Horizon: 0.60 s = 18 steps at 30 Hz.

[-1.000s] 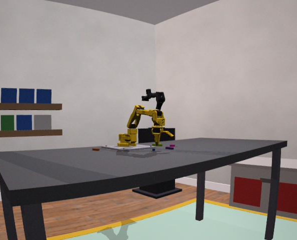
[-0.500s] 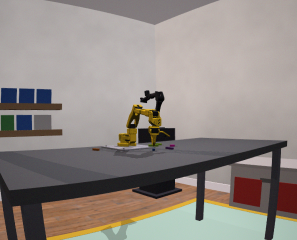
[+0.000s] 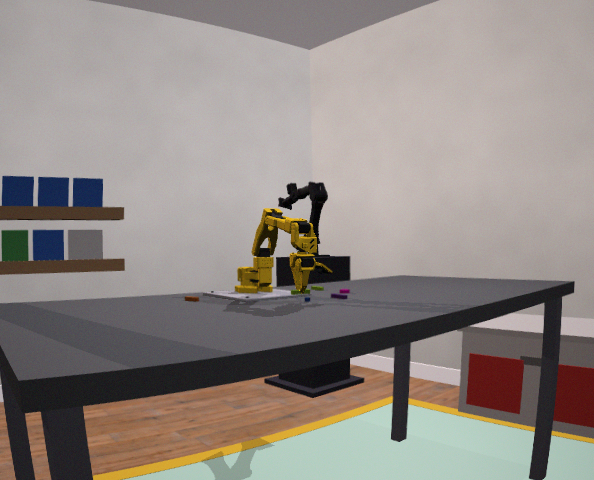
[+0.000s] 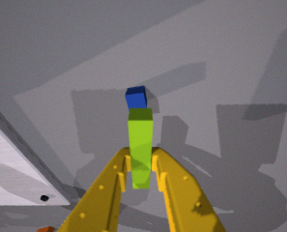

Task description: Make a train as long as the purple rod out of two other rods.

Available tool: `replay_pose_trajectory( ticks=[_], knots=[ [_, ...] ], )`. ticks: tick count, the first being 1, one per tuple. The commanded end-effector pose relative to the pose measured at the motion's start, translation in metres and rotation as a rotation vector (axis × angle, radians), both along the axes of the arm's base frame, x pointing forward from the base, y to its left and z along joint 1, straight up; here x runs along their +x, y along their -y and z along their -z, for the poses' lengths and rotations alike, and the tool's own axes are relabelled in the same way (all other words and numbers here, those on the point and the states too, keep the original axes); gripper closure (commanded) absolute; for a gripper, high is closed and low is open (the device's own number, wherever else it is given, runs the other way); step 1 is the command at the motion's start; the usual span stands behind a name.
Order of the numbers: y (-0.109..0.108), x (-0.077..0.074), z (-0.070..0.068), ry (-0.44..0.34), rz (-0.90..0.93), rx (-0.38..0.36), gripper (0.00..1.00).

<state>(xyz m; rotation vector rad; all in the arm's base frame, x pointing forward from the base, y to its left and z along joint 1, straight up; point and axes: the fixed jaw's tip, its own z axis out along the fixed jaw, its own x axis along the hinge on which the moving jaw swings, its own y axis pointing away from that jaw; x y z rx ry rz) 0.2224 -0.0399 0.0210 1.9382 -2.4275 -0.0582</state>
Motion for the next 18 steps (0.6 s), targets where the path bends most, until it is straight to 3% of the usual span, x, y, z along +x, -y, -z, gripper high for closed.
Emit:
replay_pose_trajectory(
  ticks=[1,18],
  knots=[
    [0.0038,-0.0014,-0.0015,0.017,-0.056,0.001,1.0],
    [0.0101,-0.004,-0.0009,0.018,-0.179,0.007,1.0]
  ],
)
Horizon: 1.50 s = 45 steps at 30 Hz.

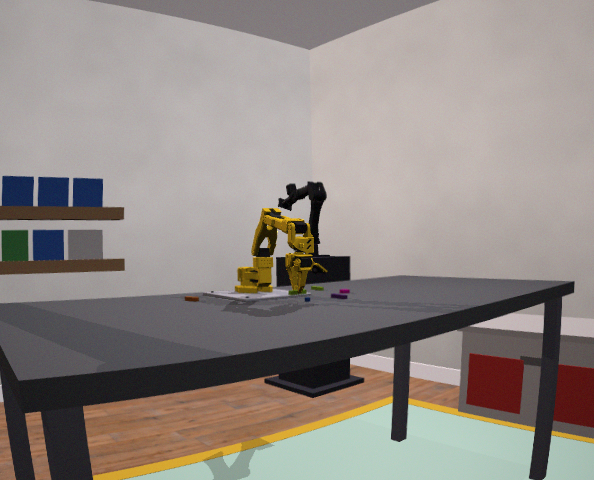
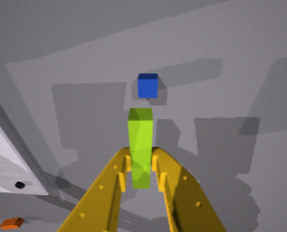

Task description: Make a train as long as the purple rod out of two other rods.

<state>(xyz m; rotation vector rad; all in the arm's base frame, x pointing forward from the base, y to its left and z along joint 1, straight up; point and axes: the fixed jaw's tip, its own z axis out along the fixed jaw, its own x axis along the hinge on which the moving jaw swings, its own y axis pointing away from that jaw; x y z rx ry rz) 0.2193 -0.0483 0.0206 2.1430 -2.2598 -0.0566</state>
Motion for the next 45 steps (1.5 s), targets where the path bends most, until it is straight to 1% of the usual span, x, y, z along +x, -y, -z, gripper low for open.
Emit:
replay_pose_trajectory(
  ticks=[1,7,8,31,36,45],
  knots=[
    [0.002,-0.001,-0.001,0.011,-0.011,0.0,1.0],
    [0.002,-0.001,-0.001,0.011,-0.014,0.0,1.0],
    [0.006,0.001,-0.009,0.05,-0.019,-0.009,1.0],
    [0.006,0.002,-0.009,0.05,-0.019,-0.009,1.0],
    [0.006,0.002,-0.005,0.05,-0.019,-0.009,1.0],
    [0.006,0.002,0.005,0.05,-0.019,-0.009,1.0]
  ],
)
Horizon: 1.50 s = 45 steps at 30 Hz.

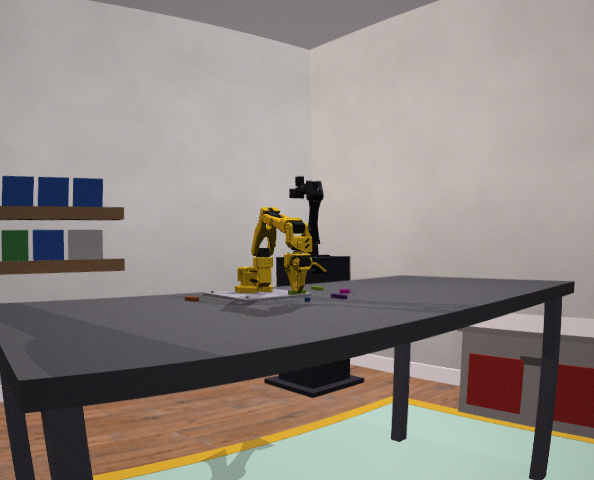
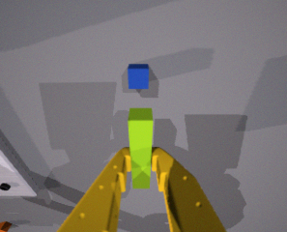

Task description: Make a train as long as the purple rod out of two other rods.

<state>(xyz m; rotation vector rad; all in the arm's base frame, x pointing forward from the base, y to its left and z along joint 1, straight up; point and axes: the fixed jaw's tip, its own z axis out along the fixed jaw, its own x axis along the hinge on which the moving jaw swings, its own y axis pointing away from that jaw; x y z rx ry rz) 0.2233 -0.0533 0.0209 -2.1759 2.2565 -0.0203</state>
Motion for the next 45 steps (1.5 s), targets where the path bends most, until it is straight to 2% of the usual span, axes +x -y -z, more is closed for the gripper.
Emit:
replay_pose_trajectory(
  ticks=[1,13,14,45],
  knots=[
    [0.001,-0.002,0.007,-0.009,-0.002,0.003,1.0],
    [0.001,-0.003,0.011,-0.009,-0.002,0.003,1.0],
    [0.0,-0.006,0.018,-0.045,-0.002,0.012,1.0],
    [0.0,-0.006,0.018,-0.045,-0.002,0.012,1.0]
  ],
)
